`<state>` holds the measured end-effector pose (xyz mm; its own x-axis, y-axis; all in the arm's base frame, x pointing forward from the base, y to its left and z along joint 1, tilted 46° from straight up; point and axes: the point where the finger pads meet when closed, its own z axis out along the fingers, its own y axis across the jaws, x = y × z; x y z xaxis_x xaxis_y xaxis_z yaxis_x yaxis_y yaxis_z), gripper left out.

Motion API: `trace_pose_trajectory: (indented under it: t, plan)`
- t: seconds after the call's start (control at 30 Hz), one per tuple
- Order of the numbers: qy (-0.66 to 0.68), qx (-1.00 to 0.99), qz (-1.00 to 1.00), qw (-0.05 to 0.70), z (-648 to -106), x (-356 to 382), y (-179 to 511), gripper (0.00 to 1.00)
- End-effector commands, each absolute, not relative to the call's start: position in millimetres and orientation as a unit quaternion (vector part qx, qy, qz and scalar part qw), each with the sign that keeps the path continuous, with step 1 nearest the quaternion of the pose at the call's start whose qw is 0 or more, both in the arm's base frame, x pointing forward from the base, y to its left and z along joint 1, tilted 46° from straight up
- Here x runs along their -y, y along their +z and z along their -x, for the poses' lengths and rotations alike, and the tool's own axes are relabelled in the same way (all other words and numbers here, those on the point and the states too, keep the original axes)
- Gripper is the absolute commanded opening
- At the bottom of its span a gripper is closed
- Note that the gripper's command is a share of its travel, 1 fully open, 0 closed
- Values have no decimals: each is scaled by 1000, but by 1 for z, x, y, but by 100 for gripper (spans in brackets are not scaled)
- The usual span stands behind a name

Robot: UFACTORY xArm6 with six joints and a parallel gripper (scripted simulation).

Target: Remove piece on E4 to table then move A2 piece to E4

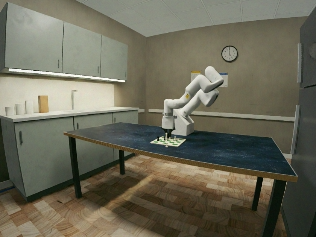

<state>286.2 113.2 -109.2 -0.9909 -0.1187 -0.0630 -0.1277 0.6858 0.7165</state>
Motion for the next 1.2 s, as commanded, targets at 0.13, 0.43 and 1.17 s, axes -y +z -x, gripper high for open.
trace_pose_trajectory:
  t: [0.13,0.43,1.17]
  plan:
    - [390,-918,67,7,-287,-113,-109,39]
    - [390,-918,67,7,-287,-113,-109,39]
    - [390,-918,67,7,-290,-59,-57,39]
